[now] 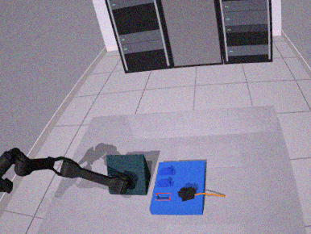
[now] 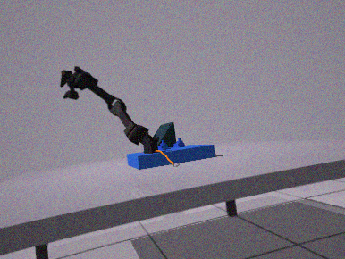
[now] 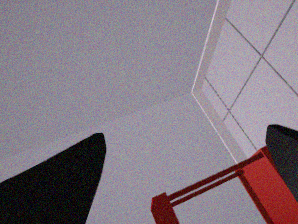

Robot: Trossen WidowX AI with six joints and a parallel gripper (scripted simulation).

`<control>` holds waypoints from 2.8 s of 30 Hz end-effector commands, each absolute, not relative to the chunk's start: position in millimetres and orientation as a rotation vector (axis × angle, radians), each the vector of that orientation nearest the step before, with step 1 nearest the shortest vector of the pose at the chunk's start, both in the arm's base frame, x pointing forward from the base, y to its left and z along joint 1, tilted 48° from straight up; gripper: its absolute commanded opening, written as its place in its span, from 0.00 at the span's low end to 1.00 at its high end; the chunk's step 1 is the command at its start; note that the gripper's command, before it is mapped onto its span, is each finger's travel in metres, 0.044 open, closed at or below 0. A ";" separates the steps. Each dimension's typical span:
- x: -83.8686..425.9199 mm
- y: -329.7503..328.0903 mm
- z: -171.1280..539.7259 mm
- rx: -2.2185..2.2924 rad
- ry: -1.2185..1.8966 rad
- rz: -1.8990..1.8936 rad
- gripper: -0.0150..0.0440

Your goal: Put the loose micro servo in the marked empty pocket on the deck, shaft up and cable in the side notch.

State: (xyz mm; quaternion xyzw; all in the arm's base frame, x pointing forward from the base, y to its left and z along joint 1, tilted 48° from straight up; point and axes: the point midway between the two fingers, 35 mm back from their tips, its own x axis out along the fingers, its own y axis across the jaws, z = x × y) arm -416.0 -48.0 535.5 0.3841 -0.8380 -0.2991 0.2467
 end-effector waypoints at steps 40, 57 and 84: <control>-303.1 -79.1 635.6 0.678 -1.939 -0.926 1.00; -264.4 -87.3 656.6 0.625 -1.878 -0.868 1.00; -164.8 -99.5 694.5 0.501 -1.643 -0.799 1.00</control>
